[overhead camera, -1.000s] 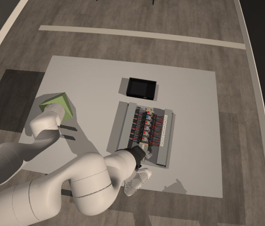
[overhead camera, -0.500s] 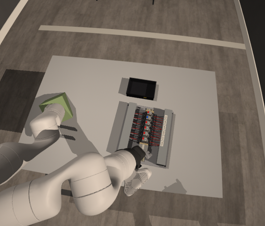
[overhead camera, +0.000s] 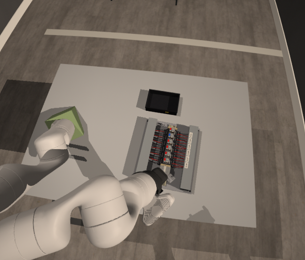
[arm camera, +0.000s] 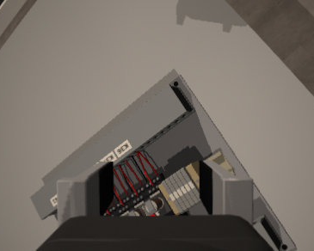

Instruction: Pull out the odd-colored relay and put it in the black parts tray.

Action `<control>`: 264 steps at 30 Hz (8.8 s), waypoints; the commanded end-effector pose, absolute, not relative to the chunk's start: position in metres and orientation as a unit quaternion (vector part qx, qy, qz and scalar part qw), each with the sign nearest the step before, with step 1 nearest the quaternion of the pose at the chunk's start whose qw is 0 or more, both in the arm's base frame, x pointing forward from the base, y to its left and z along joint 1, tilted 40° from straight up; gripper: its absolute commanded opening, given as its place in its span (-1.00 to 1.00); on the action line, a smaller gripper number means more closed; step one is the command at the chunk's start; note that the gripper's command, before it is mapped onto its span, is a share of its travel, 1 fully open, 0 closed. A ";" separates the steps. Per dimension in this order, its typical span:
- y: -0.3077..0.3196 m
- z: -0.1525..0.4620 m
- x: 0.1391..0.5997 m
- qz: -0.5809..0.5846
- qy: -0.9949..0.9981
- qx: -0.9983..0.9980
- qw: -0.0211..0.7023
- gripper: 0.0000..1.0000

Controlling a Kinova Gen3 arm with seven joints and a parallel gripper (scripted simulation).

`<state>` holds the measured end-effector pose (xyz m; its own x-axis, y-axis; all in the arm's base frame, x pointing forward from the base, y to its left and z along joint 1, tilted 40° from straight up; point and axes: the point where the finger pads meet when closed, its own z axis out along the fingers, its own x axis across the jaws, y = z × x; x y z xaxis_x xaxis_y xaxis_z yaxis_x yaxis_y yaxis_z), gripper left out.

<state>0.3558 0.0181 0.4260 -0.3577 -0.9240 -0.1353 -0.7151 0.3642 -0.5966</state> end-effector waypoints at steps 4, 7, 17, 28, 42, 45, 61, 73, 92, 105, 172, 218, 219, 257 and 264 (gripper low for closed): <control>0.019 0.427 0.356 -0.225 0.792 -0.517 0.233 0.97; 0.019 0.427 0.356 -0.225 0.792 -0.517 0.233 0.97; 0.019 0.427 0.356 -0.225 0.792 -0.517 0.233 0.97; 0.019 0.427 0.356 -0.225 0.792 -0.517 0.233 0.97; 0.019 0.426 0.356 -0.225 0.793 -0.517 0.233 0.97; 0.019 0.426 0.356 -0.224 0.793 -0.517 0.232 0.97; 0.022 0.418 0.360 -0.214 0.801 -0.510 0.228 0.97; 0.027 0.406 0.366 -0.197 0.815 -0.499 0.220 0.97; 0.044 0.368 0.380 -0.157 0.853 -0.460 0.191 0.97; 0.058 0.334 0.389 -0.134 0.883 -0.420 0.162 0.97; 0.120 0.207 0.412 -0.227 0.959 -0.103 0.131 0.97; 0.143 0.212 0.421 -0.266 0.940 -0.020 0.213 0.97; 0.143 0.212 0.421 -0.266 0.940 -0.019 0.213 0.97; 0.144 0.212 0.422 -0.266 0.940 -0.019 0.214 0.97; 0.144 0.212 0.422 -0.266 0.940 -0.019 0.214 0.97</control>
<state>0.4216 0.1429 0.2117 -0.9083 -0.1480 -0.3913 0.0797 0.8569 -0.5093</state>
